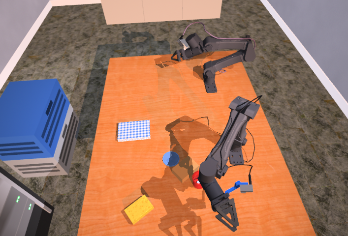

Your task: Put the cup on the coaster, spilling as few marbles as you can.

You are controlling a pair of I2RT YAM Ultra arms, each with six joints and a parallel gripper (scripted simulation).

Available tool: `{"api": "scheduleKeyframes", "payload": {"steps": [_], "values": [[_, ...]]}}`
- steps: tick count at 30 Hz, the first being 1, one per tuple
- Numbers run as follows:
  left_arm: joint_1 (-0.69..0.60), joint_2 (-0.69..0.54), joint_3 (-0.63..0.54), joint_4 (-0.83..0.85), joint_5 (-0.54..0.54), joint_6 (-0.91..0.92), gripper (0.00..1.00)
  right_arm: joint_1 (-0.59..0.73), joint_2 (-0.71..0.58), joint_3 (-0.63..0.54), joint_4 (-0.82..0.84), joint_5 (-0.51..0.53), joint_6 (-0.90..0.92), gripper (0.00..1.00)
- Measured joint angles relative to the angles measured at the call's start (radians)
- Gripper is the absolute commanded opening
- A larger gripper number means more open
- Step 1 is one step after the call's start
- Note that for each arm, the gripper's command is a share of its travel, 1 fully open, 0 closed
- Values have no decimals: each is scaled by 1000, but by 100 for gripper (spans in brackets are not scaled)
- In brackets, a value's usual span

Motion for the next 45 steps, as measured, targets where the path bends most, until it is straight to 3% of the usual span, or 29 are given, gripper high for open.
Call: {"api": "scheduleKeyframes", "payload": {"steps": [6, 20, 37, 45], "values": [[-20, -158, -223, 2, 132, 121, 100, 230, 90, 89, 29, -53, -77, 100], [-20, -490, -516, -134, 457, 372, 100, 638, 305, 250, 100, -135, -225, 100], [13, -848, -594, -586, 832, 671, 100, 1060, 516, 416, 173, -227, -383, 100], [26, -921, -583, -840, 978, 830, 100, 1199, 588, 473, 198, -258, -444, 100]]}}
